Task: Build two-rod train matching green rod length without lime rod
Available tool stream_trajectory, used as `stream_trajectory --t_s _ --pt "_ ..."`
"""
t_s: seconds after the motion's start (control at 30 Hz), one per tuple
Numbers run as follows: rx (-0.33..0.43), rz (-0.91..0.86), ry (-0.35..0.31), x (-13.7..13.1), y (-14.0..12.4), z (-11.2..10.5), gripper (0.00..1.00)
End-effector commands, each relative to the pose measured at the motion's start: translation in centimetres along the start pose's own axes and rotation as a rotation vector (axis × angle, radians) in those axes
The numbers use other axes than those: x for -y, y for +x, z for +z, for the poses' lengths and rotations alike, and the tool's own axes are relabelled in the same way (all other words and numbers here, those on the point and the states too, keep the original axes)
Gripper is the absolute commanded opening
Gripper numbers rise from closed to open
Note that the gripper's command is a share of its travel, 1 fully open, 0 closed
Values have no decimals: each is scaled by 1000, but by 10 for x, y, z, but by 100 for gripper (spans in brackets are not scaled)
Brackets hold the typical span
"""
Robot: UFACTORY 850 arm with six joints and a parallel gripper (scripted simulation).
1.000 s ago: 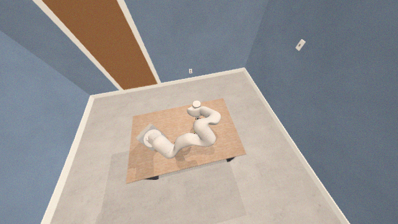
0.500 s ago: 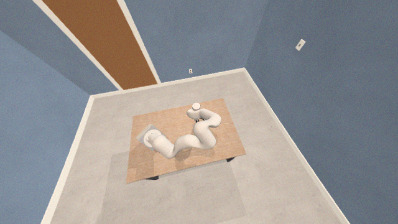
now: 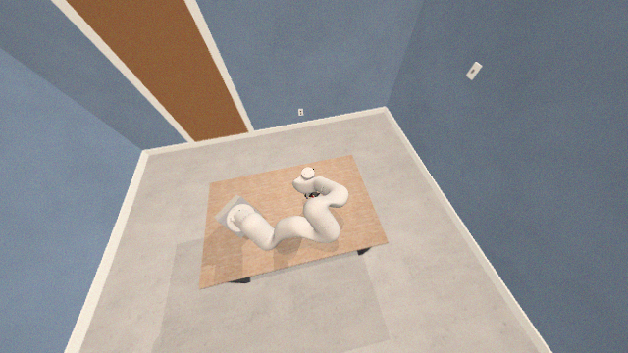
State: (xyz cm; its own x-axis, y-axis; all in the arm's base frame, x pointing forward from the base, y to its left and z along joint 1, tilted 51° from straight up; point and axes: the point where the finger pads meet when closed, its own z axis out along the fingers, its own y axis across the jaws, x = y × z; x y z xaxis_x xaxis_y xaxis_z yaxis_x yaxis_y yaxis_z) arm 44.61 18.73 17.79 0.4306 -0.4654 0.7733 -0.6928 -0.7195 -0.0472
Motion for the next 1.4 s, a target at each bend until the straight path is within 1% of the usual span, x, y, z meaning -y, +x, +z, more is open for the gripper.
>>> stream_trajectory --t_s 0.0,0.47,0.63,0.77,0.97,1.03,1.23,1.37 --pt "-6 41 15 -3 1 -1 4" --pt "-6 41 15 -3 1 0 4" --pt "-6 41 15 -2 1 6 4" --pt "-6 41 15 -2 1 17 4" --pt "-6 41 15 -2 2 43 4" --pt "-6 41 15 -2 2 43 4" --pt "-6 41 15 -2 2 68 4" --pt "-6 41 15 -2 2 80 4"
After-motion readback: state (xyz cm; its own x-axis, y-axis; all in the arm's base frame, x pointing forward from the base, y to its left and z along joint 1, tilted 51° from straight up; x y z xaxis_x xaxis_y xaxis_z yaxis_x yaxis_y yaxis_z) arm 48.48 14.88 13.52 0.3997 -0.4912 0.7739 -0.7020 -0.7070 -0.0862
